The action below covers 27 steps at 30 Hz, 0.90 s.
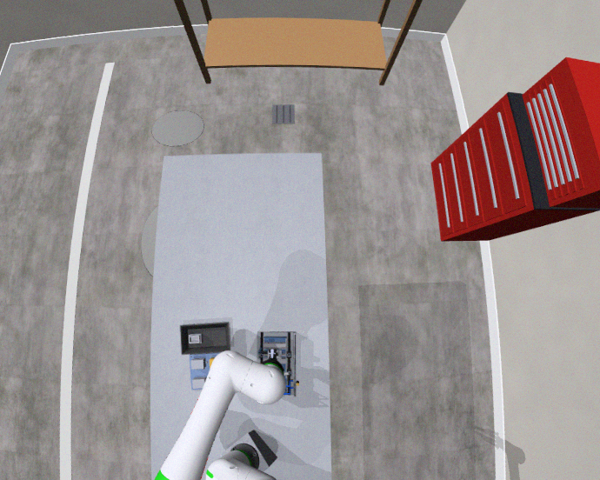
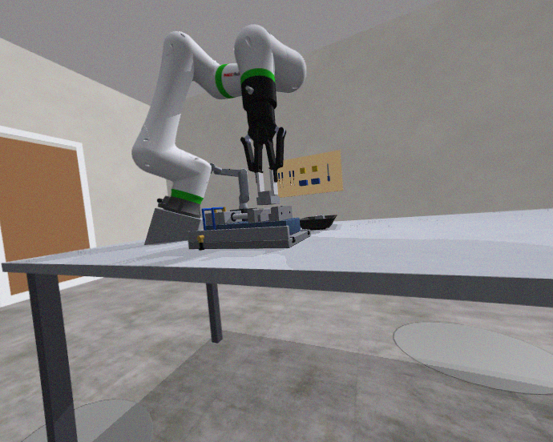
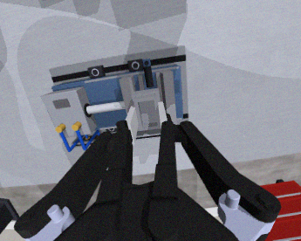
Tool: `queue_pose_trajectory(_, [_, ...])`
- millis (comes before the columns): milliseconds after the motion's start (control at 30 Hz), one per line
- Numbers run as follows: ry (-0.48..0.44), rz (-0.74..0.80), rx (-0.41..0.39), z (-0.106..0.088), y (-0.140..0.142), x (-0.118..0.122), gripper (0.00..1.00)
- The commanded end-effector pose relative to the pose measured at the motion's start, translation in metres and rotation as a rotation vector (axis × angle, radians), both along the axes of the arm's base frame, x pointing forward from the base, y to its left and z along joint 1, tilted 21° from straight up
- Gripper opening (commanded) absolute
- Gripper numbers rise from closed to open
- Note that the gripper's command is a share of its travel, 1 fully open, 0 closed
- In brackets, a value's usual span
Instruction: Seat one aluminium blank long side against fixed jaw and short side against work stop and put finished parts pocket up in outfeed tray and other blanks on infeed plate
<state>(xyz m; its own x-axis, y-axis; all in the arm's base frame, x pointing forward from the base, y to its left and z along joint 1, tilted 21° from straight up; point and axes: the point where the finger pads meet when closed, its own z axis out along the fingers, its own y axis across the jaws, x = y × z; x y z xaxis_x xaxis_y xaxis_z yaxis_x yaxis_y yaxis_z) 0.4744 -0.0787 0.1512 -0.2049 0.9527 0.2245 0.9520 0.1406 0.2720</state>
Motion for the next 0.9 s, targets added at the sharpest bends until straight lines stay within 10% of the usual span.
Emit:
queue_pose_trajectory(0, [0.0, 0.0, 0.0, 0.006, -0.002, -0.001, 0.0])
queue_pose_trajectory(867, [0.001, 0.002, -0.002, 0.022, 0.001, -0.003, 0.0])
